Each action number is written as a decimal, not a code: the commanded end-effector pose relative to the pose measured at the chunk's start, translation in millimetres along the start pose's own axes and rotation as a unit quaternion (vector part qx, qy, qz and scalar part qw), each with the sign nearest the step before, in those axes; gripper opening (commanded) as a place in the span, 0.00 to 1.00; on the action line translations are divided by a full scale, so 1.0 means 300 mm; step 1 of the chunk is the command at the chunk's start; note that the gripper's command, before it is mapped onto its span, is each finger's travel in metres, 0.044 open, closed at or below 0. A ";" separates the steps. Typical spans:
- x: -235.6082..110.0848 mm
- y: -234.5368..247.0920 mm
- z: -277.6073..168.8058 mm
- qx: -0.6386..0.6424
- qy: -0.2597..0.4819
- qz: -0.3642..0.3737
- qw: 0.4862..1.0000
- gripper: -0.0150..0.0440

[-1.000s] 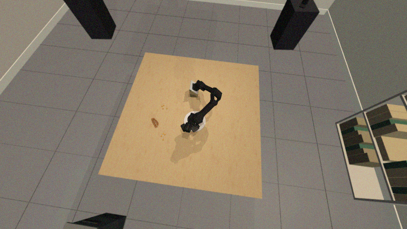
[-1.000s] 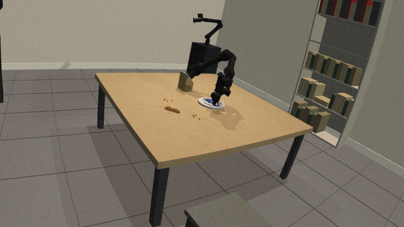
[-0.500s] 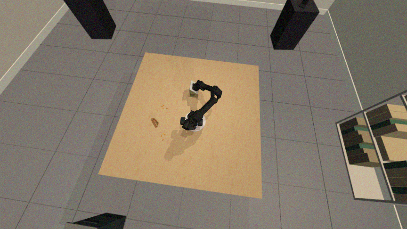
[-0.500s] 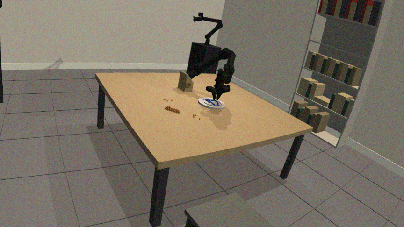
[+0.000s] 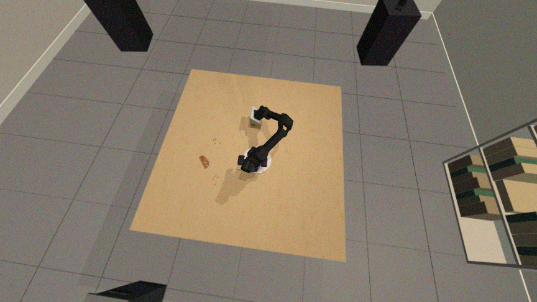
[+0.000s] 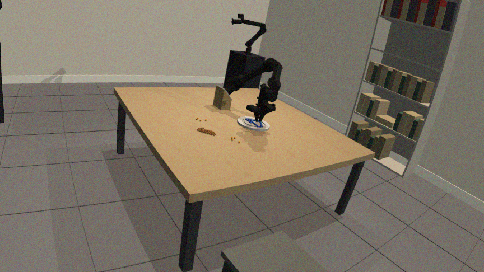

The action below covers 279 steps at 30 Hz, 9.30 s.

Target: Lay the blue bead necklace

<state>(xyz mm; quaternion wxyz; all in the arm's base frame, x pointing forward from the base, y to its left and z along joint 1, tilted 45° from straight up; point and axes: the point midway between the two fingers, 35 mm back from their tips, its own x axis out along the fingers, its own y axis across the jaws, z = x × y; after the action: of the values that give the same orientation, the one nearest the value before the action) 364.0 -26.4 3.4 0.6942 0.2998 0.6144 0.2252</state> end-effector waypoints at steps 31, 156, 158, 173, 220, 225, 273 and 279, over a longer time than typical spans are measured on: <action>0.091 0.003 -0.007 0.003 0.004 0.001 1.000 0.25; 0.017 0.066 0.008 0.196 0.005 0.002 0.981 0.93; -0.013 0.110 0.006 0.280 0.005 0.001 0.960 0.91; -0.010 0.143 0.003 0.339 0.005 0.001 0.941 0.74; 0.091 0.145 0.005 0.337 0.004 0.001 0.942 0.25; 0.071 0.145 0.002 0.339 0.005 0.002 0.941 0.25; 0.069 0.159 0.010 0.339 0.006 0.002 0.941 1.00; 0.069 0.159 0.010 0.339 0.006 0.002 0.941 1.00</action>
<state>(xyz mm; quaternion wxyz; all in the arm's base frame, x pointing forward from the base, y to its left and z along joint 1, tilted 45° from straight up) 372.6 22.3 21.4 0.5463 0.5183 0.6579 0.0059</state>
